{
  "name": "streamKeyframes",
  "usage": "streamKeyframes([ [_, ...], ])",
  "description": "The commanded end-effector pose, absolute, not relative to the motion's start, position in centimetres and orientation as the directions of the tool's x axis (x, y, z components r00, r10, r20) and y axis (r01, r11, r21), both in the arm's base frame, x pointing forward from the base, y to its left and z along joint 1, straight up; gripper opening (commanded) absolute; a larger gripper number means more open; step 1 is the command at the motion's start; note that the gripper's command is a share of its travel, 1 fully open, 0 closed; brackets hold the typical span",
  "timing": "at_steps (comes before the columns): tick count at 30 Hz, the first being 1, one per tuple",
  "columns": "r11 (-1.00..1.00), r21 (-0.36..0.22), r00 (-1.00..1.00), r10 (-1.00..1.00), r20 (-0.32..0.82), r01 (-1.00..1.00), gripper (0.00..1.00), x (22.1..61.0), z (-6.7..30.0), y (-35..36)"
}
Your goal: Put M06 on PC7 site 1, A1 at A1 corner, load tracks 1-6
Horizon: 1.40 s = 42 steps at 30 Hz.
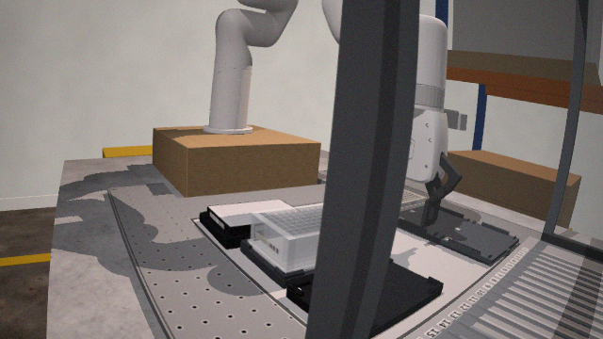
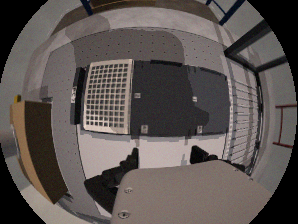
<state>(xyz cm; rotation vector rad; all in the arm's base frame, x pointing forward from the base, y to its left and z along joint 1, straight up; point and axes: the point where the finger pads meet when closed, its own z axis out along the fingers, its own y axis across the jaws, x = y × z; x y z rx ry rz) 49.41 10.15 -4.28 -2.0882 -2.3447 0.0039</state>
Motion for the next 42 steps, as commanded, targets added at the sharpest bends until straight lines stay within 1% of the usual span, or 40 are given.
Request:
streamKeyframes([
  [1, 0.115, 0.001, -0.115, 0.993, 0.0, 0.993, 1.0, 49.5, -3.4, 10.2],
  [42, 0.115, 0.001, -0.115, 0.993, 0.0, 0.993, 1.0, 49.6, 2.4, 10.2],
])
